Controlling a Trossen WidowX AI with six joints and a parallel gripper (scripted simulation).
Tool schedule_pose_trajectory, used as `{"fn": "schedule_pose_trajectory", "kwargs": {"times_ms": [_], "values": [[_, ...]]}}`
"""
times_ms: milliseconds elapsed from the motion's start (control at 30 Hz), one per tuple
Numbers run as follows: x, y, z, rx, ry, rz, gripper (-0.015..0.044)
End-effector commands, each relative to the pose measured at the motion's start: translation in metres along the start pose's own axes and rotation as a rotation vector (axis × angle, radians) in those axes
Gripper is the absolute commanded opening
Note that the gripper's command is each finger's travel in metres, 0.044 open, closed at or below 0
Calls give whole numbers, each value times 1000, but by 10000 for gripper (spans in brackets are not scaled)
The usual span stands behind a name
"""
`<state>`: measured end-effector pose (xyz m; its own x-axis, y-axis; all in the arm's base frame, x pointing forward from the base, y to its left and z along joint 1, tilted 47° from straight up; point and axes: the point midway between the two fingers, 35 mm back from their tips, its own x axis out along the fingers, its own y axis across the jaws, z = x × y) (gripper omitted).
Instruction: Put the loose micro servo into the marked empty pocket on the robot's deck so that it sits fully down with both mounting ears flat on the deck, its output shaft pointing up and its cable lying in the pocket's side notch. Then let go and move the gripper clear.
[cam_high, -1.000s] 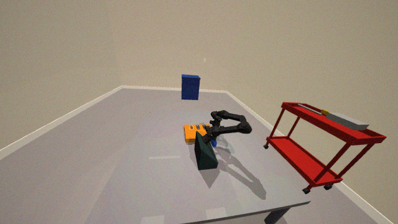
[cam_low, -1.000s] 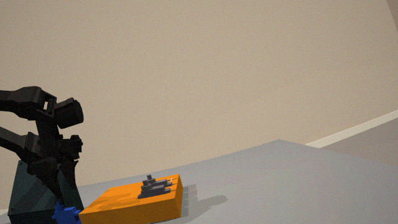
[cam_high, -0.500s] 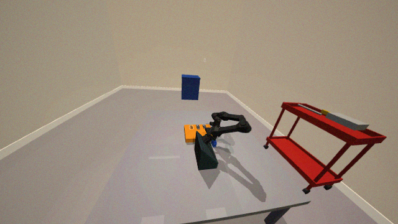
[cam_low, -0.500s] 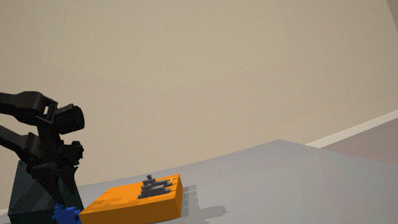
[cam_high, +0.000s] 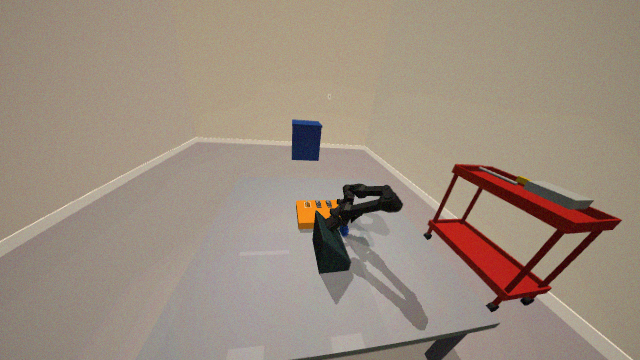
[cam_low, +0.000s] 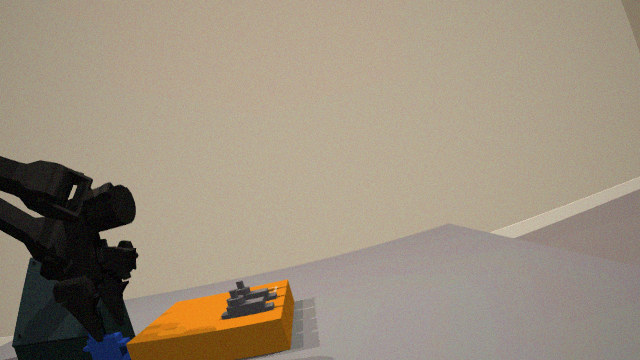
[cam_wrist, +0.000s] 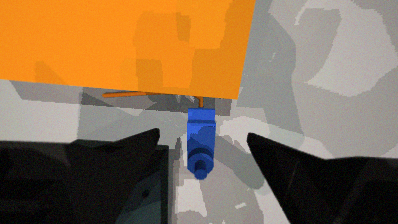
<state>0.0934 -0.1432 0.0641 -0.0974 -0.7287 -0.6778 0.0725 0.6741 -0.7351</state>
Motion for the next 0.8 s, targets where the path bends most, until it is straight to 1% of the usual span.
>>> {"fn": "schedule_pose_trajectory", "kwargs": {"times_ms": [0, 167, 567, 767], "values": [[8, 3, -2, -7, 3, 5, 440], [14, 2, -3, -7, 3, 3, 440], [14, 2, -3, -7, 3, 3, 125], [14, 2, -3, -7, 3, 3, 85]]}}
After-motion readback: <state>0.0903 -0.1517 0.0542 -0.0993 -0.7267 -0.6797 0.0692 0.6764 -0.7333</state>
